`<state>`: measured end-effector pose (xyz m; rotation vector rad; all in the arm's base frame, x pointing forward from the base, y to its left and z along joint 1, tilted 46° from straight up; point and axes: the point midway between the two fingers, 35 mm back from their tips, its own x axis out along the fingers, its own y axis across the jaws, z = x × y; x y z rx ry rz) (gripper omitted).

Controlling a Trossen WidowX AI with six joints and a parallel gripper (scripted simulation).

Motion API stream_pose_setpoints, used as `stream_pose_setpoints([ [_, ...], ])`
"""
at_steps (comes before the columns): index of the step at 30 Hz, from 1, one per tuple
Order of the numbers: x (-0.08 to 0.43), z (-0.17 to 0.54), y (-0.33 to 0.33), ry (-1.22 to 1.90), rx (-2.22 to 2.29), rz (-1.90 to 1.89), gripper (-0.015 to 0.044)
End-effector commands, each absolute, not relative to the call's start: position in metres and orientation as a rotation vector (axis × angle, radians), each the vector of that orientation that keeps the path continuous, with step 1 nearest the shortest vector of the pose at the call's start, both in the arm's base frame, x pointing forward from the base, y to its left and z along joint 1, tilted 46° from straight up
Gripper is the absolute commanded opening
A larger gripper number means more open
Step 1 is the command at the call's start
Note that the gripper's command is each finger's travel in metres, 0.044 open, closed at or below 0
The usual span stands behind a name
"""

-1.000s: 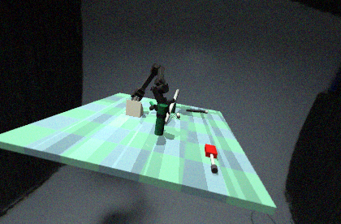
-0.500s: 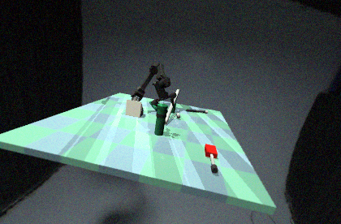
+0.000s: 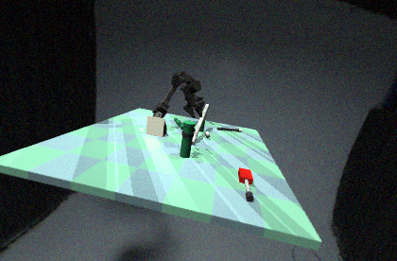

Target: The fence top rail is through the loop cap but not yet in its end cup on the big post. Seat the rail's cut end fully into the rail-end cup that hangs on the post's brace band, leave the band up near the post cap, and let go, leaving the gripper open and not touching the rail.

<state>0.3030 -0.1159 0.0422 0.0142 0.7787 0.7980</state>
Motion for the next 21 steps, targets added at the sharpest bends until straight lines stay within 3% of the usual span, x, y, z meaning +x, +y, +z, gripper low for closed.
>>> stream_pose_setpoints([
  [1, 0.298, 0.096, -0.109, 0.952, 0.465, 0.59, 0.044],
  [4, 0.293, 0.117, -0.103, 1.022, 0.666, 0.488, 0.044],
  [15, 0.293, 0.119, -0.103, 1.027, 0.68, 0.481, 0.044],
  [21, 0.297, 0.113, -0.08, 1.011, 0.382, 0.7, 0.044],
])
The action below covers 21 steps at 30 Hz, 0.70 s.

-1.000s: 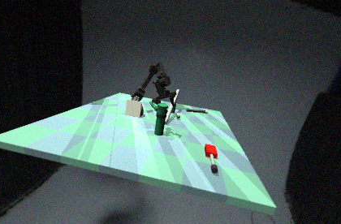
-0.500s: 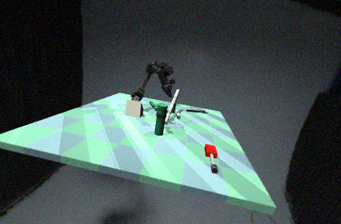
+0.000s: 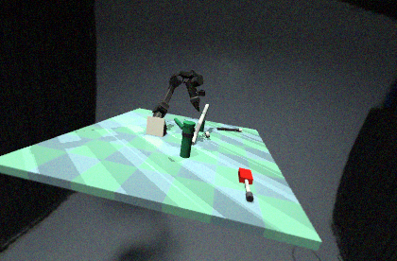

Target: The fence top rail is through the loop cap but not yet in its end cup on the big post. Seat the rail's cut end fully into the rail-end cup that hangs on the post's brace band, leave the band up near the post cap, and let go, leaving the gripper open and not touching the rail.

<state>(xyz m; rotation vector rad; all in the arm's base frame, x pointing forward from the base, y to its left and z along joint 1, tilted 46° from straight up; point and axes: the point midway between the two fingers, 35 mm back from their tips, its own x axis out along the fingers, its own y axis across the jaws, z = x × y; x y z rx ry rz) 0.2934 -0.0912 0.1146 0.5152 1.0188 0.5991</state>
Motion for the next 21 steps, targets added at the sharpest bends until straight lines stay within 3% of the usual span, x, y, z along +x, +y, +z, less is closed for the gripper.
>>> stream_pose_setpoints([
  [1, 0.297, 0.111, -0.073, 0.999, 0.292, 0.769, 0.044],
  [11, 0.294, 0.094, -0.006, 0.66, -0.551, 1.494, 0.044],
  [21, 0.293, 0.093, -0.002, 0.621, -0.603, 1.542, 0.044],
])
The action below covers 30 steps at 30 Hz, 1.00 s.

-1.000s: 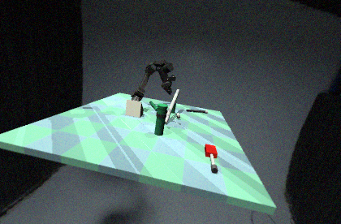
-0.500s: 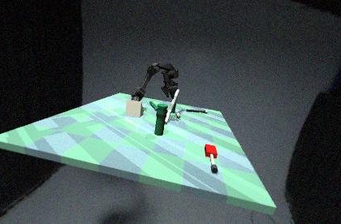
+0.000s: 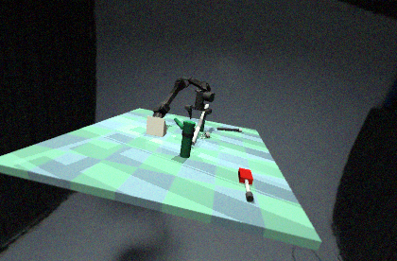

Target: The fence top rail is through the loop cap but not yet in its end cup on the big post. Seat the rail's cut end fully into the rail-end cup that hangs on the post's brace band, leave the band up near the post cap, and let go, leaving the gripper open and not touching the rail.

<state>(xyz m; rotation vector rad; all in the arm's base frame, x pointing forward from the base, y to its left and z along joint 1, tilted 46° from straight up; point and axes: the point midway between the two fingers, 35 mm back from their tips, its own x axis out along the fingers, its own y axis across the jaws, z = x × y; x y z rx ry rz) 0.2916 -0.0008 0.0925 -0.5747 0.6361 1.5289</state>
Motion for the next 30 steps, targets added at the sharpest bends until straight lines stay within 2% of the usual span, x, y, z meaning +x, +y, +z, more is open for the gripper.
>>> stream_pose_setpoints([
  [1, 0.293, 0.093, -0.002, 0.621, -0.603, 1.542, 0.044],
  [8, 0.291, 0.069, 0.023, 0.62, -0.602, 1.542, 0.044],
  [30, 0.29, 0.046, 0.046, 0.621, -0.603, 1.542, 0.044],
])
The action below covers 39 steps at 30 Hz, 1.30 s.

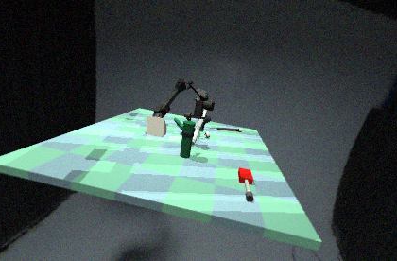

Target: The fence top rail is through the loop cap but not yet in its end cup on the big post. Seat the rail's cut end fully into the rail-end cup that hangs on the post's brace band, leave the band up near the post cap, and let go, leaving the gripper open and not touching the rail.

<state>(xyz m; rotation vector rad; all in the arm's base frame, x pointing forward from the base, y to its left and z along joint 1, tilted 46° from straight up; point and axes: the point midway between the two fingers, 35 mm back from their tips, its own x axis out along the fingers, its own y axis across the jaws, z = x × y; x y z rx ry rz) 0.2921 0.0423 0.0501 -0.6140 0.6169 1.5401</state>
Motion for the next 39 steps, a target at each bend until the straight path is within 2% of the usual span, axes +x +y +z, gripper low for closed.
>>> stream_pose_setpoints([
  [1, 0.29, 0.045, 0.047, 0.621, -0.603, 1.542, 0.044],
  [28, 0.286, 0.017, 0.077, 0.617, -0.601, 1.543, 0.044],
  [35, 0.286, 0.017, 0.077, 0.617, -0.601, 1.543, 0.0256],
  [39, 0.286, 0.017, 0.077, 0.617, -0.601, 1.543, 0.023],
])
